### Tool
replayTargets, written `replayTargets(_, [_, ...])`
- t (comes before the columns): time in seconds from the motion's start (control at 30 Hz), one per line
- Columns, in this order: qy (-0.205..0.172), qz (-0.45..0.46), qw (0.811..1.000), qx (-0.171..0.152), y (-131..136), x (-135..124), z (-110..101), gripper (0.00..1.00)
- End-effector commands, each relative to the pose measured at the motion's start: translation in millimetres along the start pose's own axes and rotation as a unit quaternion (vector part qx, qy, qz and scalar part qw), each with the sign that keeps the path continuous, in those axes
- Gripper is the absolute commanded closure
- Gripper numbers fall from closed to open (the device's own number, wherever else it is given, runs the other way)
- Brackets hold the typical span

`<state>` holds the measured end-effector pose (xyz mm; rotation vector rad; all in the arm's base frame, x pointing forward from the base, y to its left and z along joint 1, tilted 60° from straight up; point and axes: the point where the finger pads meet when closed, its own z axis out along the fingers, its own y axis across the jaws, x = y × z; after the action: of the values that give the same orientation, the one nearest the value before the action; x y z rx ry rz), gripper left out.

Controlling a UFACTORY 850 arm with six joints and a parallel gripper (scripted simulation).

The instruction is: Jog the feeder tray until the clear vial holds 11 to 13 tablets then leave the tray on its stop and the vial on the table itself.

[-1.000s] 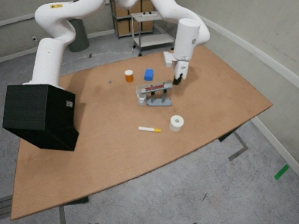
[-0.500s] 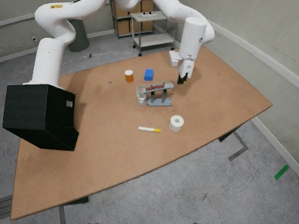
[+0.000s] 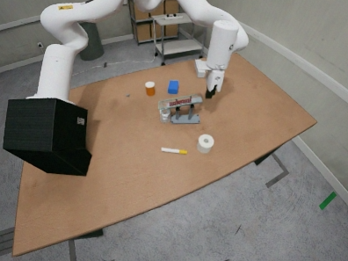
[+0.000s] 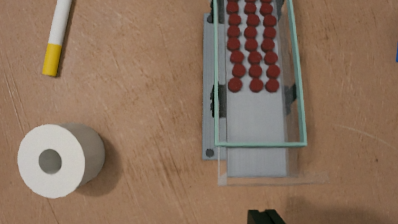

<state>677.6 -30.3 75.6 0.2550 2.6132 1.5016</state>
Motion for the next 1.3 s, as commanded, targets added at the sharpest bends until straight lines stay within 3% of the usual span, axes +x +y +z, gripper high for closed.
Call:
replayTargets(0.0, [-0.001, 0.0, 1.0, 0.0, 0.1, 10.3, 2.0, 1.0])
replayTargets(0.53, [-0.001, 0.0, 1.0, 0.0, 0.1, 20.9, 4.8, 1.0])
replayTargets(0.7, [-0.001, 0.0, 1.0, 0.0, 0.1, -7.0, -2.7, 1.0])
replayTargets(1.27, [-0.001, 0.0, 1.0, 0.0, 0.1, -7.9, -3.0, 1.0])
